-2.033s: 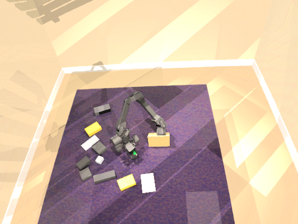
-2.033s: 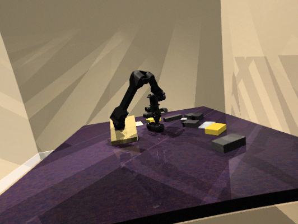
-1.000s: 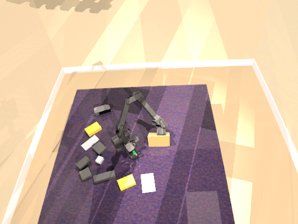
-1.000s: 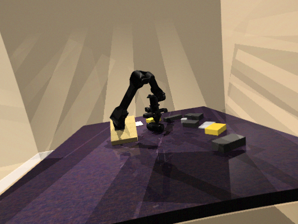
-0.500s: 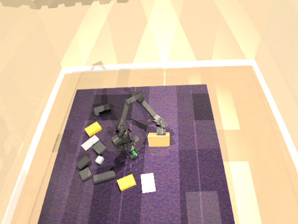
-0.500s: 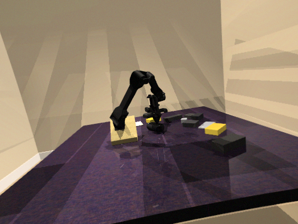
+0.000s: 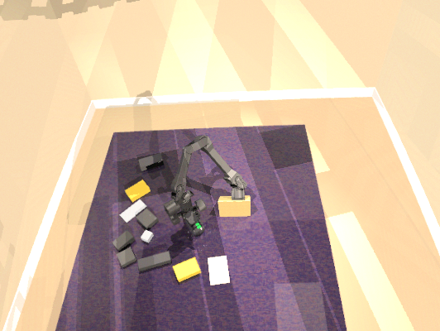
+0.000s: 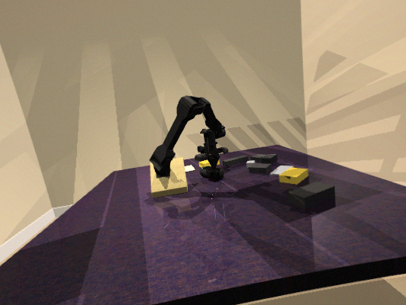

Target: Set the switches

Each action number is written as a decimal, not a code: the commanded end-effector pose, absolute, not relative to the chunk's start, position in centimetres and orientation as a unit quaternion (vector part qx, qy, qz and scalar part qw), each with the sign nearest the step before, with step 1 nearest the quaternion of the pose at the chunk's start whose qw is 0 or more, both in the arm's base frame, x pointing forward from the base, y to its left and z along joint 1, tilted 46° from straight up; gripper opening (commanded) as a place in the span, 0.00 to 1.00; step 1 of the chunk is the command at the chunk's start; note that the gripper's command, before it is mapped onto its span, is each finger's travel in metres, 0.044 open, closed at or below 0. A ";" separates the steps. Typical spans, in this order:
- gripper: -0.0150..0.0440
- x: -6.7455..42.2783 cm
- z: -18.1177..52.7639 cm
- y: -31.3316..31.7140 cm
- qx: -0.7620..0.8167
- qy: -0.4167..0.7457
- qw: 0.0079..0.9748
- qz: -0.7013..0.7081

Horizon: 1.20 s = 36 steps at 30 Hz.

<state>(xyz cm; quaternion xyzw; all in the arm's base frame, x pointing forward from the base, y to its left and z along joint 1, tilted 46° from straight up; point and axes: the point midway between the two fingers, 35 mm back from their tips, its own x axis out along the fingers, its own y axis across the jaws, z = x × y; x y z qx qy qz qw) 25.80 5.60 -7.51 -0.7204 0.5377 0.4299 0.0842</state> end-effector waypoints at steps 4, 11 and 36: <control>0.25 25.6 -7.7 5.3 -0.719 0.539 0.078 0.432; 0.25 25.6 -7.8 5.2 -0.719 0.539 0.078 0.432; 0.25 26.4 -3.3 7.4 -0.719 0.539 0.078 0.432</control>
